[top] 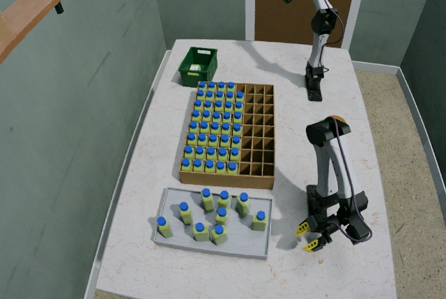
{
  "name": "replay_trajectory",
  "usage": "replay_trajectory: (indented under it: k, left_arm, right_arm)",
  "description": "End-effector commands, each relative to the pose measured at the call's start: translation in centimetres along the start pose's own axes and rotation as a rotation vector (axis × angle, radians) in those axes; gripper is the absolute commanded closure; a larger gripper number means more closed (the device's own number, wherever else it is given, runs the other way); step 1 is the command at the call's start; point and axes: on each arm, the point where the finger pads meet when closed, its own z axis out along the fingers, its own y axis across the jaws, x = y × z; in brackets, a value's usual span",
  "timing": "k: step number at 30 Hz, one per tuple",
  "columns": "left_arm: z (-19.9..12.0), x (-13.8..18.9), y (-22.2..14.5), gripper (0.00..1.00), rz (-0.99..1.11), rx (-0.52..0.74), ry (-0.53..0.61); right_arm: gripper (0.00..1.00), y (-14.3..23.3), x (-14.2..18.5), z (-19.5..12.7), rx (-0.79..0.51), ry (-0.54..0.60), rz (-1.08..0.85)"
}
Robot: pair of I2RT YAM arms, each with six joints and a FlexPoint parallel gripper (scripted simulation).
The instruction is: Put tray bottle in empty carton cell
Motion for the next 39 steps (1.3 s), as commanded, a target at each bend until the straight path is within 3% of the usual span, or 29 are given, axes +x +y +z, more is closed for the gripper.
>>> replay_trajectory:
  k: [1, 5, 8, 13, 18, 21, 26, 31, 36, 38, 39]
  left_arm:
    - [0.2, -3.1, -1.5, 0.48, -0.154, 0.109, -0.061]
    - [0.6, -4.2, -2.5, 0.48, -0.228, 0.185, -0.067]
    - [1.4, -5.7, -3.9, 0.48, -0.294, 0.305, -0.048]
    - [3.9, -8.9, -5.9, 0.48, -0.243, 0.517, -0.007]
    - [7.1, -11.7, -7.9, 0.48, -0.089, 0.658, 0.031]
    - [7.7, -12.3, -8.4, 0.48, -0.063, 0.679, 0.039]
    - [11.1, -14.6, -11.6, 0.48, 0.056, 0.748, 0.115]
    - [13.9, -15.9, -15.3, 0.48, 0.160, 0.746, 0.214]
    - [16.1, -16.3, -18.8, 0.48, 0.260, 0.706, 0.286]
    - [16.1, -16.3, -18.8, 0.48, 0.260, 0.706, 0.286]
    - [16.5, -16.3, -19.5, 0.48, 0.277, 0.698, 0.298]
  right_arm:
    - [0.00, 3.2, -3.3, -1.6, -0.044, -0.133, -0.030]
    - [0.00, 5.7, -4.9, -2.3, -0.080, -0.185, -0.064]
    - [0.00, 10.4, -6.8, -3.4, -0.164, -0.257, -0.125]
    - [0.00, 20.7, -9.1, -7.9, -0.362, -0.408, -0.258]
    - [0.00, 30.4, -8.4, -14.1, -0.574, -0.535, -0.385]
    - [0.00, 32.0, -8.0, -15.4, -0.615, -0.557, -0.405]
    - [0.00, 39.8, -4.0, -23.1, -0.847, -0.653, -0.523]
    - [0.00, 45.2, 2.4, -31.6, -1.097, -0.726, -0.644]
    - [0.00, 47.7, 10.8, -39.7, -1.350, -0.761, -0.769]
    - [0.00, 47.7, 10.8, -39.7, -1.350, -0.761, -0.769]
    - [0.00, 47.7, 12.2, -41.3, -1.398, -0.769, -0.788]
